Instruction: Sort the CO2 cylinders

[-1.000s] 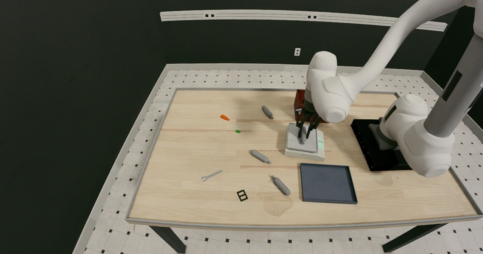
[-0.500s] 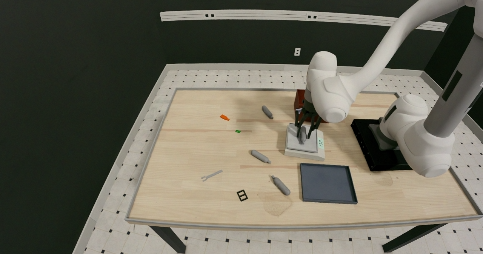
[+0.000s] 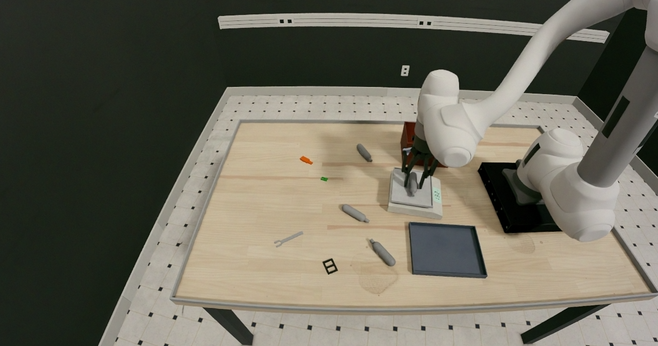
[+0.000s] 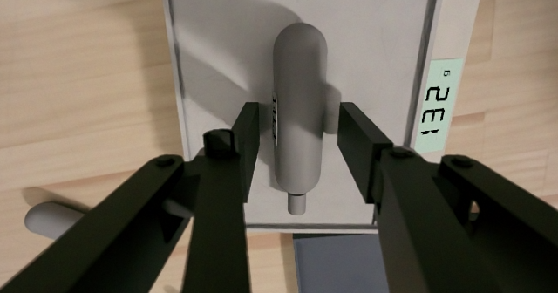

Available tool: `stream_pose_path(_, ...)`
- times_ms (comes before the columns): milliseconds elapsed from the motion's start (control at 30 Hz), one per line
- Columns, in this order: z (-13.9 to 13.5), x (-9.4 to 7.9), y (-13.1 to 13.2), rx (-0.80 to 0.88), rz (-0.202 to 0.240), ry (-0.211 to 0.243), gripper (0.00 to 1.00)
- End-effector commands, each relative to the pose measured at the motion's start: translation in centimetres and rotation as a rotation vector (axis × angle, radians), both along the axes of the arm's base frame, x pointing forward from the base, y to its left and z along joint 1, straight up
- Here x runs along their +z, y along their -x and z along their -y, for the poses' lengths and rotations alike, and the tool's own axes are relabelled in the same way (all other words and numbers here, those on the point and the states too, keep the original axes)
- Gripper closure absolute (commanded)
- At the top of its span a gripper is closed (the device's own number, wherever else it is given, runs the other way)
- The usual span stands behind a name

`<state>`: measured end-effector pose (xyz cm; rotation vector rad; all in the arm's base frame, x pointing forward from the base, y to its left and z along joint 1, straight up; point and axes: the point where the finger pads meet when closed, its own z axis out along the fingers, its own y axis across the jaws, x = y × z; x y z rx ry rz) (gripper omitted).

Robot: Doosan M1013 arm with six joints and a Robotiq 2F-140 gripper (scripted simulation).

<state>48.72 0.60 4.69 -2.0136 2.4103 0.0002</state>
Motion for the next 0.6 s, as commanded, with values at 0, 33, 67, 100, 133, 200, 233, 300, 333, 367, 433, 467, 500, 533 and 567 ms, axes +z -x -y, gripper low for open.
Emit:
stream_pose_path(0,0.0,0.1,-0.1,0.0,0.001,0.0,0.61)
stream_pose_path(33,0.0,0.1,-0.1,0.0,0.001,0.0,0.61)
stream_pose_path(67,0.0,0.1,-0.1,0.0,0.001,0.0,0.61)
stream_pose_path(100,0.0,0.1,-0.1,0.0,0.001,0.0,0.61)
stream_pose_path(133,0.0,0.1,-0.1,0.0,0.001,0.0,0.61)
stream_pose_path(200,0.0,0.4,-0.1,0.0,0.001,0.0,0.61)
stream_pose_path(233,0.0,0.6,-0.1,0.0,0.001,0.0,0.61)
stream_pose_path(300,0.0,1.2,-0.1,0.0,0.001,0.0,0.61)
stream_pose_path(333,0.0,1.6,-0.1,0.0,0.001,0.0,0.61)
stream_pose_path(367,0.0,2.0,-0.1,0.0,0.001,0.0,0.61)
stream_pose_path(433,0.0,2.6,-0.1,0.0,0.001,0.0,0.61)
stream_pose_path(467,0.0,2.6,-0.1,0.0,0.001,0.0,0.61)
stream_pose_path(500,0.0,3.1,-0.1,0.0,0.001,0.0,0.61)
stream_pose_path(533,0.0,3.7,0.0,0.0,0.001,0.0,0.61)
stream_pose_path(567,0.0,4.4,0.0,0.0,0.001,0.0,0.61)
